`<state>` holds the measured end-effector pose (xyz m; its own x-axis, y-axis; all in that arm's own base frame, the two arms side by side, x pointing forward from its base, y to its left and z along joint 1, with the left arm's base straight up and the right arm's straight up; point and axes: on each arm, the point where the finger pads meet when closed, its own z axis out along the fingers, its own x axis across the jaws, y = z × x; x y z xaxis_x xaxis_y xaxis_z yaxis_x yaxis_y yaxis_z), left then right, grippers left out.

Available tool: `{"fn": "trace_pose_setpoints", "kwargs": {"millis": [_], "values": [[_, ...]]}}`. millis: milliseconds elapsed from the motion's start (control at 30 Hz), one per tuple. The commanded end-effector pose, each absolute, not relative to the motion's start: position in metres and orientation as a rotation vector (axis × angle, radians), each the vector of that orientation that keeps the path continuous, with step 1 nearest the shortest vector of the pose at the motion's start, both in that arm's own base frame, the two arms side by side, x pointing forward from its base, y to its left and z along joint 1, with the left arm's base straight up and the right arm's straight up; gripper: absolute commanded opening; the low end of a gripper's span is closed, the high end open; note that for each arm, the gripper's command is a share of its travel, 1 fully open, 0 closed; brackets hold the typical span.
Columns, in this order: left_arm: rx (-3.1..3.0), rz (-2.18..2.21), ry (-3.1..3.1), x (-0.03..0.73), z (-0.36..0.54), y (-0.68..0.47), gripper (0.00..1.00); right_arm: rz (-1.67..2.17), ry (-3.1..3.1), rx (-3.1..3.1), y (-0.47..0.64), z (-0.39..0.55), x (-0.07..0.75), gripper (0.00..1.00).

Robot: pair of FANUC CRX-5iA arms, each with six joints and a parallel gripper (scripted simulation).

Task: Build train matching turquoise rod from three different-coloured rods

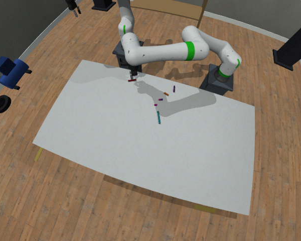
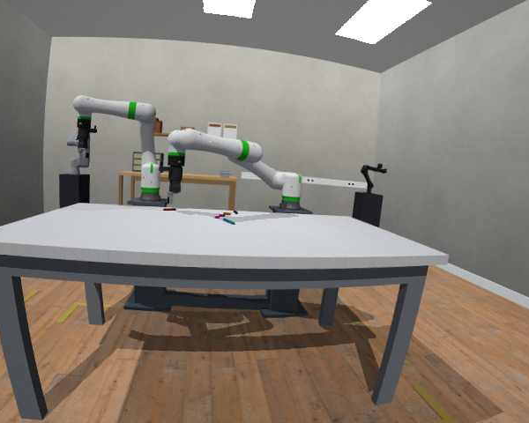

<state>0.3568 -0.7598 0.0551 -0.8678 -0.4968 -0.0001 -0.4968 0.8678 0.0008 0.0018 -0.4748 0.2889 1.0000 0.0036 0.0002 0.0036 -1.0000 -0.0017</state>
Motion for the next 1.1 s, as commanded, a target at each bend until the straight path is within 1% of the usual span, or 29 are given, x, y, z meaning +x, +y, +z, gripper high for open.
{"fn": "trace_pose_setpoints", "kwargs": {"millis": [0, 1067], "values": [[0.808, 0.004, -3.036, 0.357, 0.054, -0.76, 0.54, 0.0, -0.006, -3.142, -0.475, 0.29, 0.002, 1.0], [0.808, 0.004, -3.036, 0.357, 0.037, -0.761, 0.54, 0.0, -0.006, -3.142, -0.475, 0.29, 0.002, 1.0]]}}
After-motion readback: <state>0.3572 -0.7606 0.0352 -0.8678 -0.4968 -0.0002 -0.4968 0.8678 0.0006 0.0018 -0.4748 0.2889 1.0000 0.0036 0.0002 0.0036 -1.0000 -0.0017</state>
